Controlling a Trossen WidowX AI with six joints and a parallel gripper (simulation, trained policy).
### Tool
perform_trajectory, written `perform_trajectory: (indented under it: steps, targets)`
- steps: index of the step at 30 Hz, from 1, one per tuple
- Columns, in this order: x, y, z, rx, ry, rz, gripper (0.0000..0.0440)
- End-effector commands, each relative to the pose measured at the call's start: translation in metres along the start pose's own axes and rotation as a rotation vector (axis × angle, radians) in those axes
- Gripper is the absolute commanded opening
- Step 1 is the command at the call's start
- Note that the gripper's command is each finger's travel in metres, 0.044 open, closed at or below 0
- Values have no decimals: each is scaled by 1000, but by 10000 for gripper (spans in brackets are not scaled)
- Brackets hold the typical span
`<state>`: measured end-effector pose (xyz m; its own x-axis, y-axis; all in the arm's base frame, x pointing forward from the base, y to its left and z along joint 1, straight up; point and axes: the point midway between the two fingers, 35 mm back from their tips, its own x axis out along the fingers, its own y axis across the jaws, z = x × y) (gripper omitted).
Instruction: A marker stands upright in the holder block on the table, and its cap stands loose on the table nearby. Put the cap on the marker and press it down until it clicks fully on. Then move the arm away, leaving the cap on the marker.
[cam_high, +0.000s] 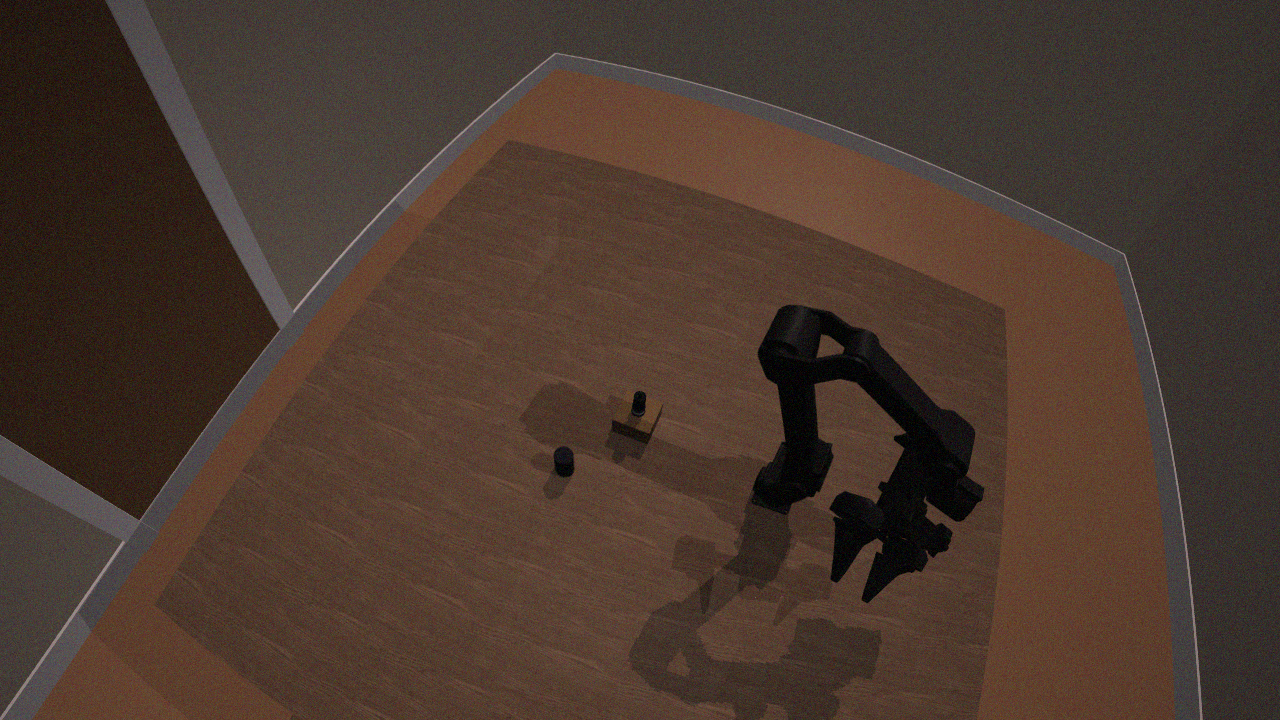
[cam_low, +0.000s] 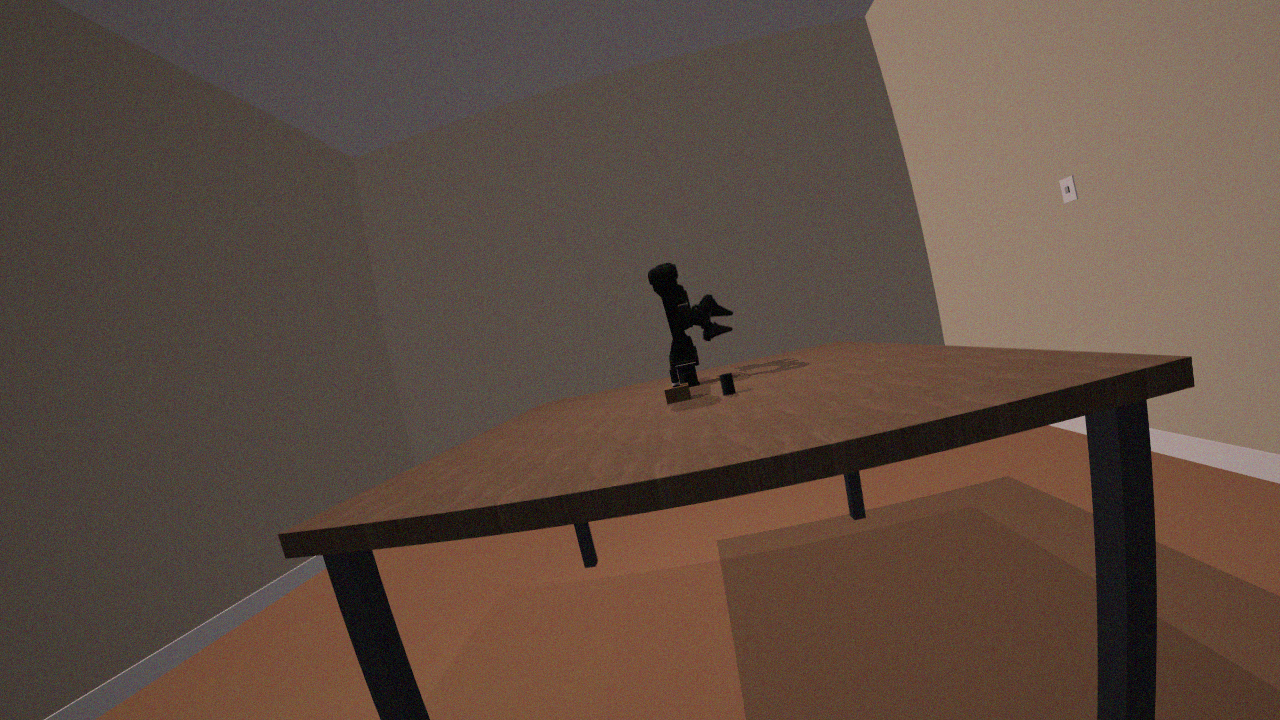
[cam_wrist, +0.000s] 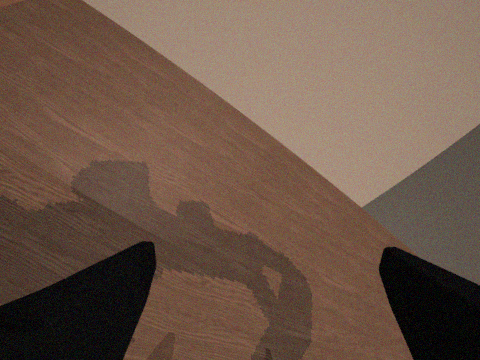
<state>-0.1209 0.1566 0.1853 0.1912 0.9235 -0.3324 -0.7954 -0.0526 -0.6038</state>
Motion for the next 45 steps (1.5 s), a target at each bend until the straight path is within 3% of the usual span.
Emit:
perform_trajectory:
  steps: [1, 7, 9, 45]
  targets:
    - [1, 0, 0, 8, 8, -3, 374]
    - [9, -3, 0, 32, 69, -31, 221]
    - [12, -5, -1, 37, 94, -41, 206]
    - [64, -39, -2, 205, 532, -179, 281]
